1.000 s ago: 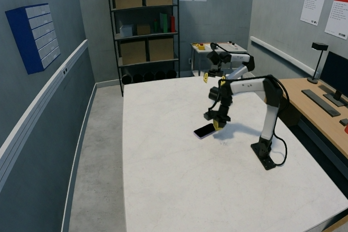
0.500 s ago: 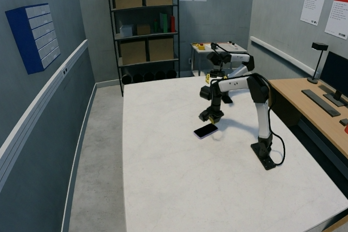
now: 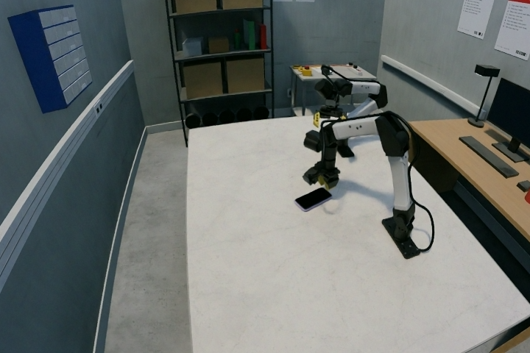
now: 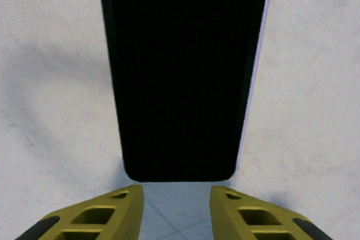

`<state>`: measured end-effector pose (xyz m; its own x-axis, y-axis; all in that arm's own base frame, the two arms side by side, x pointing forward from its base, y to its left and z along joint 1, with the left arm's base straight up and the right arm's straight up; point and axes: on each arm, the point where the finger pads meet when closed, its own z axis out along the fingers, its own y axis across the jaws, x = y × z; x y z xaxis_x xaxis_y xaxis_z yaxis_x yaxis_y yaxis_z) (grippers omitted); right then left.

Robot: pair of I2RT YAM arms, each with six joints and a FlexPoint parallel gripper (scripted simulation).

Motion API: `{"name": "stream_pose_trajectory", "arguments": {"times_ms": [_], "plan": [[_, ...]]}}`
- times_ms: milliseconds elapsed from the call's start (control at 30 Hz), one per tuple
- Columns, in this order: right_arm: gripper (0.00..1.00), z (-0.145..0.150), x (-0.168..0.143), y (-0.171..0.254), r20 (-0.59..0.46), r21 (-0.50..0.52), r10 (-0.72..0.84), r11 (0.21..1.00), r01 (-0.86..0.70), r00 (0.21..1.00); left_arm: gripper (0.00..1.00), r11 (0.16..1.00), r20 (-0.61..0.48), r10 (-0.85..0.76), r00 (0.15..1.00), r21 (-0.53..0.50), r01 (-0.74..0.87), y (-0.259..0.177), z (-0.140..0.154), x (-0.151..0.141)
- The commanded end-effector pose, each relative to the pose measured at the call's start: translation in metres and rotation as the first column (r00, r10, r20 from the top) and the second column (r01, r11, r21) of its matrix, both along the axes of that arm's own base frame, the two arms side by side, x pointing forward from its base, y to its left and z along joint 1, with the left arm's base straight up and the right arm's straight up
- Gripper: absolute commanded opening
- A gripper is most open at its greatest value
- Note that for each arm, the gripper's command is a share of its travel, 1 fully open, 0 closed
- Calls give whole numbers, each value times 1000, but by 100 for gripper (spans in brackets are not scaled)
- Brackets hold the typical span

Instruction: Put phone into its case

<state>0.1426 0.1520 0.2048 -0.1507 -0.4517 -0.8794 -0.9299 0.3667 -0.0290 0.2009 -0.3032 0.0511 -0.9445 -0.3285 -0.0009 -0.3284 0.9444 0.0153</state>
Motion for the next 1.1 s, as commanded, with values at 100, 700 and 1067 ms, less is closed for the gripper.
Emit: {"name": "stream_pose_trajectory", "arguments": {"times_ms": [100,700,1067], "plan": [[100,5,0,1,4,3,6,1000,-6,1000,36,1000,6,10,1000,-16,-10,-5,-13,1],[100,5,0,1,4,3,6,1000,-6,1000,36,1000,3,5,1000,-12,-5,-3,-37,1],[100,5,0,1,4,3,6,1000,-6,1000,36,1000,0,6,1000,-8,-6,-1,-51,1]]}}
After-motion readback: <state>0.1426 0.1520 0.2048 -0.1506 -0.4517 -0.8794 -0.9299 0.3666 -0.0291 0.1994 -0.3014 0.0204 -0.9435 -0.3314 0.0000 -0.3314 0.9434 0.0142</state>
